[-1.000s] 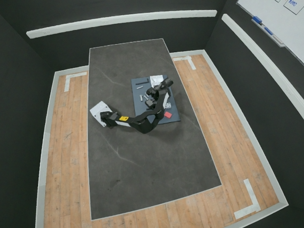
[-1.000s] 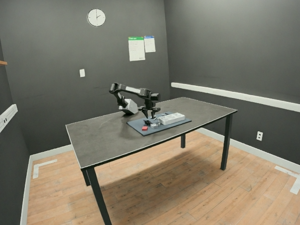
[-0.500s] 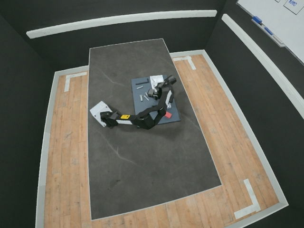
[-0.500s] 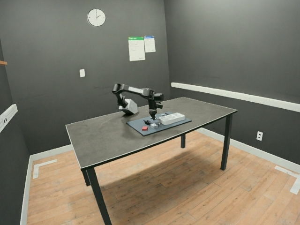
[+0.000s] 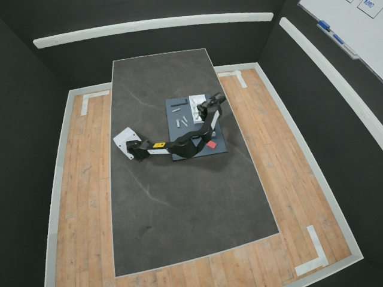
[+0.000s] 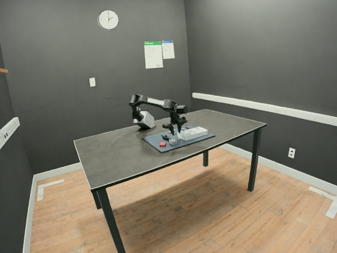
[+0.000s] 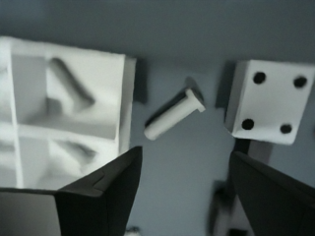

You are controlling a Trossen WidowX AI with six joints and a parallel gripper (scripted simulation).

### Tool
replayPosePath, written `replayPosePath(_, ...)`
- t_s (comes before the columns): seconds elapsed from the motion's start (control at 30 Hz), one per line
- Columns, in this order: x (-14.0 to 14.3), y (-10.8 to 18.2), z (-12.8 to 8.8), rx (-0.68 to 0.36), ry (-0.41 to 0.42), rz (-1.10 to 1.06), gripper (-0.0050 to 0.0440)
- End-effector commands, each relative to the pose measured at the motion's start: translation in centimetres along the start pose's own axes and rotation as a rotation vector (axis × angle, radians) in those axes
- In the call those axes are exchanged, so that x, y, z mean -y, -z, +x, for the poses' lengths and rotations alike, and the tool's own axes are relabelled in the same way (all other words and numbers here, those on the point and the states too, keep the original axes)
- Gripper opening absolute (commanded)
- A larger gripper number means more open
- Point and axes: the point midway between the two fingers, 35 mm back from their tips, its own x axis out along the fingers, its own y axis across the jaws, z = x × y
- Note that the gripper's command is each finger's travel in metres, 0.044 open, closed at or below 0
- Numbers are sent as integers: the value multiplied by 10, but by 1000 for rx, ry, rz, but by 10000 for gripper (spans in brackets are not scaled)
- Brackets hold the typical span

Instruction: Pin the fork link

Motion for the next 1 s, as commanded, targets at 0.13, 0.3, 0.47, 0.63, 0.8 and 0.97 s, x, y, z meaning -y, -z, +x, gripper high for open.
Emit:
replayPosePath(0.13, -4, -13, -2, -38, 41, 566, 250)
replayPosePath(0.3, -5, -15, -2, -39, 46, 684, 250)
replayPosePath(0.47, -7, -17, -2, -37, 48, 789, 250)
replayPosePath(0.63, -8, -18, -1, -36, 49, 828, 250)
replayPosePath(0.8, -6, -19, -3, -34, 46, 837, 250)
replayPosePath(0.97, -6, -18, -2, -35, 48, 835, 90)
